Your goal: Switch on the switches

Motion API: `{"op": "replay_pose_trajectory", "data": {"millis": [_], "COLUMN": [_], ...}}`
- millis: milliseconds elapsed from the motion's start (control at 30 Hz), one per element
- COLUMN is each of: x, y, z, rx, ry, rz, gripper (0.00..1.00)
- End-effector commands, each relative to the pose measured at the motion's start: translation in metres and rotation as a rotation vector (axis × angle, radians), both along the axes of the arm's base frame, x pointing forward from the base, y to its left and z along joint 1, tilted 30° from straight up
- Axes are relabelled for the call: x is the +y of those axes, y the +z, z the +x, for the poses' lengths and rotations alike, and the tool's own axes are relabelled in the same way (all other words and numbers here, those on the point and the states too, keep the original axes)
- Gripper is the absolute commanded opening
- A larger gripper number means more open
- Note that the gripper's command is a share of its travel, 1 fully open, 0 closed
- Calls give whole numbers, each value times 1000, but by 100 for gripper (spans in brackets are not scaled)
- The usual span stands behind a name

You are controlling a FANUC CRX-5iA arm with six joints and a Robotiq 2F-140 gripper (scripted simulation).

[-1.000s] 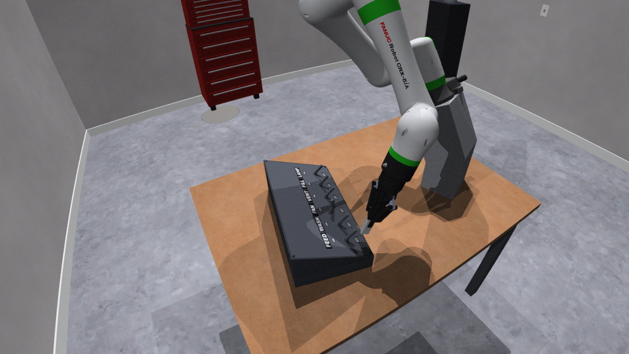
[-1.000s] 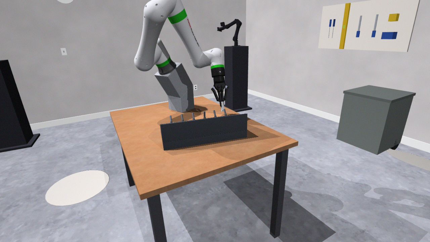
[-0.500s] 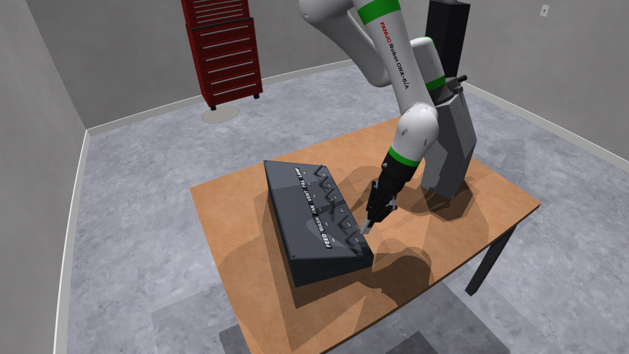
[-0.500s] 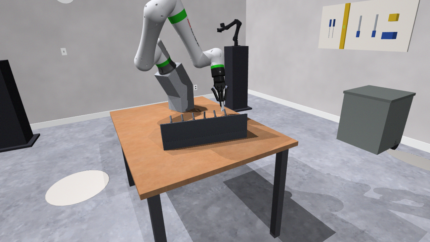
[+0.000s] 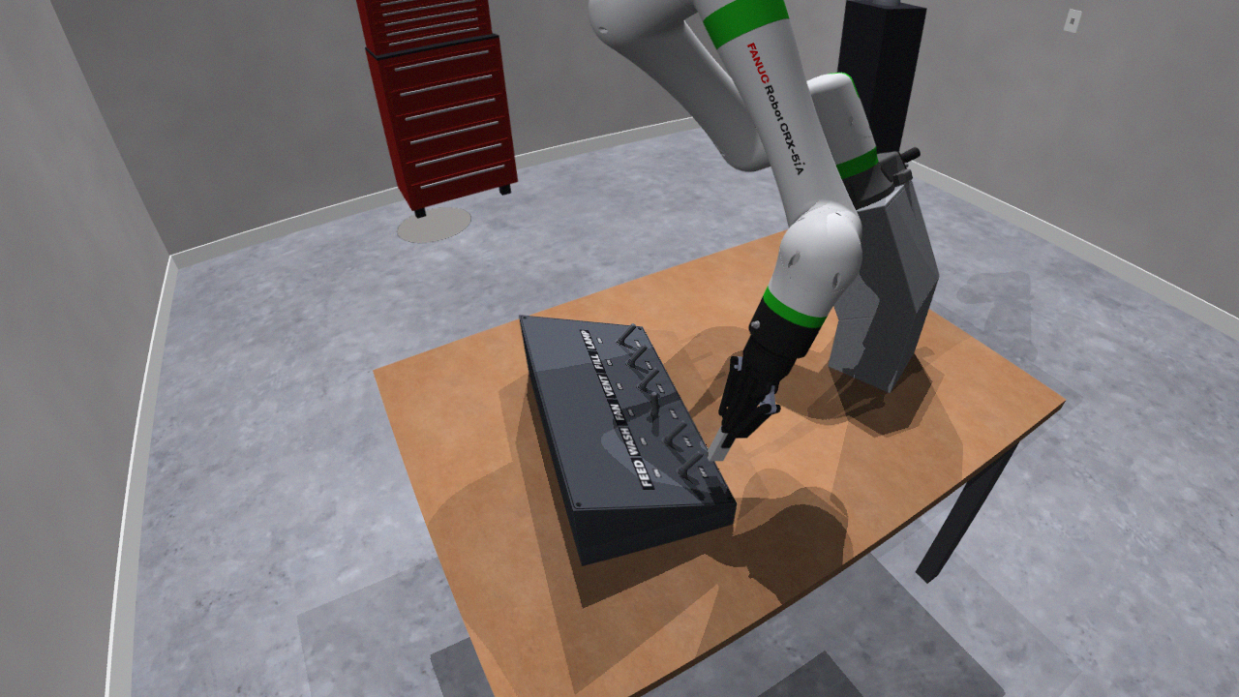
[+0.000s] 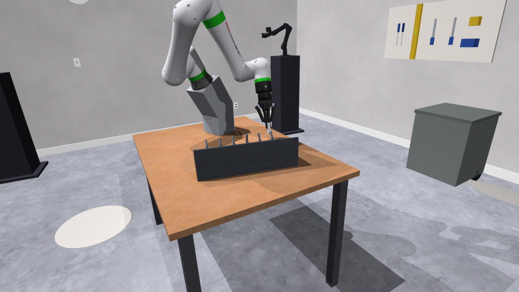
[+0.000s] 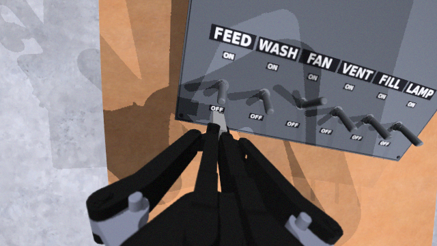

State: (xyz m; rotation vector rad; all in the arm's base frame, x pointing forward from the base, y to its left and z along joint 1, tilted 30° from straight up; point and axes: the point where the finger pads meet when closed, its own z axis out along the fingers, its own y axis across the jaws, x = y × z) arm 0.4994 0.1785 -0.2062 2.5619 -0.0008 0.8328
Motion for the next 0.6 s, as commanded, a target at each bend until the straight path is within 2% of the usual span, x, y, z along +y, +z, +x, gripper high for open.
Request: {"op": "replay_pose_trajectory", "data": {"millis": [0, 567], "x": [0, 2], "y": [1, 8], "z": [2, 12], "rx": [0, 0], "ry": [0, 0], "rz": [0, 0], "gripper": [0, 0]}}
